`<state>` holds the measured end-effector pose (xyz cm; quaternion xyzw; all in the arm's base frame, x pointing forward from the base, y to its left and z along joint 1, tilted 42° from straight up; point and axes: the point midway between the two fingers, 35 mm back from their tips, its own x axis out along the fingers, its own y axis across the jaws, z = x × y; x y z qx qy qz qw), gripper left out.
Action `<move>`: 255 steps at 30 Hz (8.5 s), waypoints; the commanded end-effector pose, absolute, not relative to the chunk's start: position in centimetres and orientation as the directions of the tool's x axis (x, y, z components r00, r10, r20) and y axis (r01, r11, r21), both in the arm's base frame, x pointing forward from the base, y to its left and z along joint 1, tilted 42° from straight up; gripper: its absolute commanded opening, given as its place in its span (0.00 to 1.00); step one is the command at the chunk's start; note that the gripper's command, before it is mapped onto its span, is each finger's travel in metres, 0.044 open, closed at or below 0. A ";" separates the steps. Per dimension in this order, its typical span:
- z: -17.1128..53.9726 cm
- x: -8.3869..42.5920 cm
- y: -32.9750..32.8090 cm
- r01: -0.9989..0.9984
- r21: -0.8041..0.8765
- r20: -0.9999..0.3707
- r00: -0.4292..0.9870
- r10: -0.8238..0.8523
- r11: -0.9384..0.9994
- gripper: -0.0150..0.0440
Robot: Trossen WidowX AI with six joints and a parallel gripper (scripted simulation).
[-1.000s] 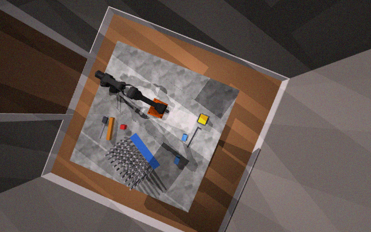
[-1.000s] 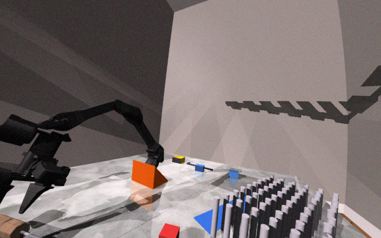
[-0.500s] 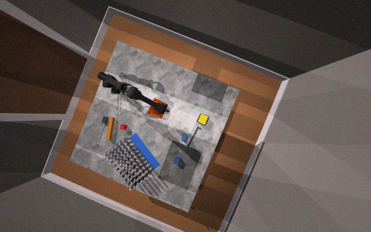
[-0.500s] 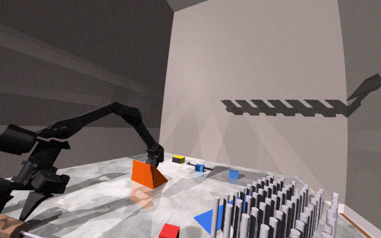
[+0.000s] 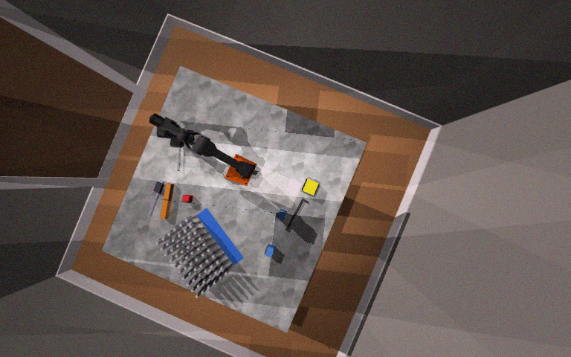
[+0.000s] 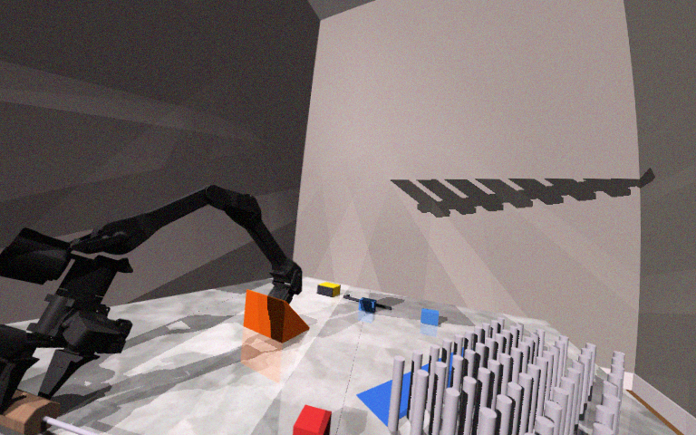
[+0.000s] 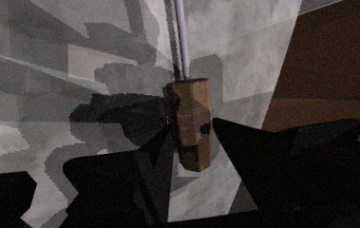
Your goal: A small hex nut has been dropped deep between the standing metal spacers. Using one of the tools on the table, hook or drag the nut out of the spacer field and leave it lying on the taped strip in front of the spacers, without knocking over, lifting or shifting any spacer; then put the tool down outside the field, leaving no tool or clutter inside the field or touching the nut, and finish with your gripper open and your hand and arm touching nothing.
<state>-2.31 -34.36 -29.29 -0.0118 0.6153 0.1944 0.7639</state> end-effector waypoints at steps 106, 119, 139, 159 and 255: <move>-27.2 -1.2 -31.4 0.140 0.248 -0.966 -0.040 0.256 0.959 0.97; -21.8 -1.4 -36.0 0.140 0.242 -0.967 -0.040 0.250 0.960 1.00; -21.8 -1.4 -36.0 0.140 0.242 -0.967 -0.040 0.250 0.960 1.00; -22.2 -3.1 -36.1 0.144 0.394 -0.869 0.381 0.317 0.908 0.96; -20.4 -3.6 -39.0 0.159 0.397 -0.871 0.375 0.317 0.904 0.25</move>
